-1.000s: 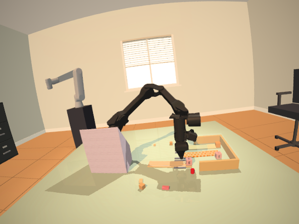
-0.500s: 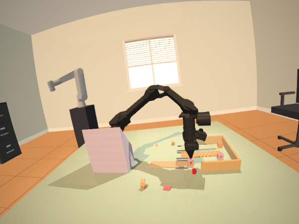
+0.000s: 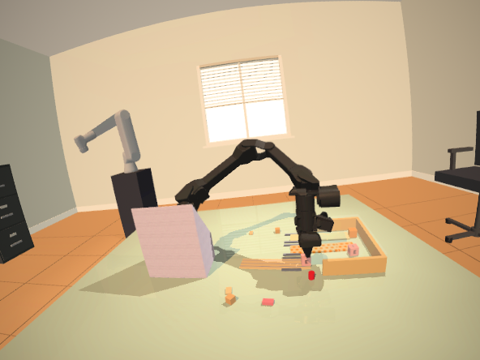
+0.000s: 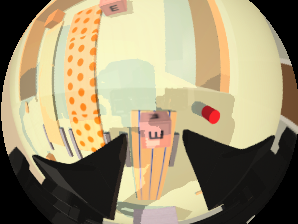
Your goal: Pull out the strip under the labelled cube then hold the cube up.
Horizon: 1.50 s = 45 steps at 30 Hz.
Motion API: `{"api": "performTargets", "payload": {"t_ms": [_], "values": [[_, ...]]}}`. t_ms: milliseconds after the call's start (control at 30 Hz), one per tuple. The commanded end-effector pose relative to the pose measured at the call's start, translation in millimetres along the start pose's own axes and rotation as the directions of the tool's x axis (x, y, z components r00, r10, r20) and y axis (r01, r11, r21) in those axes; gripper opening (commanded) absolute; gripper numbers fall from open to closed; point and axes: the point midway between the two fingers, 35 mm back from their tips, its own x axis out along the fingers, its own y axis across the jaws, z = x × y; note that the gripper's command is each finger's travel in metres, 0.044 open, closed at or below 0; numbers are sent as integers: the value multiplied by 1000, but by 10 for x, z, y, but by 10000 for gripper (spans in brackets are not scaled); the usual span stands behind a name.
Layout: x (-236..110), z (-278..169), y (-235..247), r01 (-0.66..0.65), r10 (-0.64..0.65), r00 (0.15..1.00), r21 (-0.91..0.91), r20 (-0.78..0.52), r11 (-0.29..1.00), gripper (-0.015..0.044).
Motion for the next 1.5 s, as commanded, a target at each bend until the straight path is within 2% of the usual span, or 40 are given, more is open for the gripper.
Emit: {"api": "performTargets", "payload": {"t_ms": [0, 700, 833, 1067, 1200, 1467], "values": [[86, -28, -20, -1, 1, 1000, 11, -6, 1000, 250], [338, -44, -14, -4, 4, 1000, 11, -7, 1000, 250], [321, -22, -5, 2, -2, 1000, 2, -4, 1000, 145], [321, -22, -5, 2, -2, 1000, 2, -4, 1000, 98], [301, -44, -7, 2, -2, 1000, 2, -4, 1000, 0], [74, -328, -18, 2, -2, 1000, 8, -6, 1000, 0]]}}
